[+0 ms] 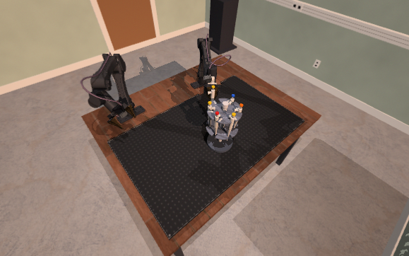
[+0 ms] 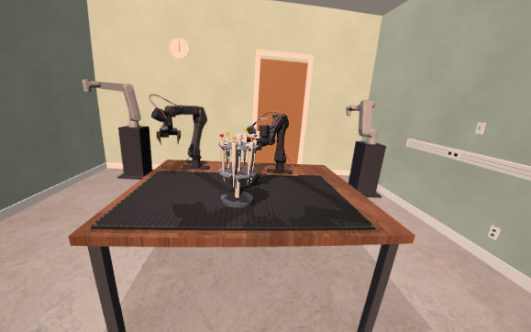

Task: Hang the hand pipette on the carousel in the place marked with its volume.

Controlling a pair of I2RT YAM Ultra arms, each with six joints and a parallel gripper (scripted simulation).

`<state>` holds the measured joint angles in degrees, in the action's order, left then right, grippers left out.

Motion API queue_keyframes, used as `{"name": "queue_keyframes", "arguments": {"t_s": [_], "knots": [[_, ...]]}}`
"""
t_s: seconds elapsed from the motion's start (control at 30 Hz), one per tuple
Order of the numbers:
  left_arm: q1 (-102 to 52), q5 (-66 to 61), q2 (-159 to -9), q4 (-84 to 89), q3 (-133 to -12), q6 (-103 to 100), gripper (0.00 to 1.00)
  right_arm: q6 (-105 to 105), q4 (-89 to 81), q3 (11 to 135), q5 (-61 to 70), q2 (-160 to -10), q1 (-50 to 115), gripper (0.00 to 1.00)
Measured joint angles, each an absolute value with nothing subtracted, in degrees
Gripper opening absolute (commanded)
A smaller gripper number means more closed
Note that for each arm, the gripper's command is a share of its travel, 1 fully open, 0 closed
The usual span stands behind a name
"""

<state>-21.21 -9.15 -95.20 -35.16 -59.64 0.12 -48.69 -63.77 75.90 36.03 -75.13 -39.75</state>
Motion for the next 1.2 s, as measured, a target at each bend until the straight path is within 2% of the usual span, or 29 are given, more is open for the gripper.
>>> {"name": "queue_keyframes", "arguments": {"t_s": [1.2], "knots": [[-20.2, -10.1, -99.0, -34.9, -63.1, 0.1, 0.12, -48.7, -63.8, 75.9, 36.0, -75.1, -39.7, 1.00]]}}
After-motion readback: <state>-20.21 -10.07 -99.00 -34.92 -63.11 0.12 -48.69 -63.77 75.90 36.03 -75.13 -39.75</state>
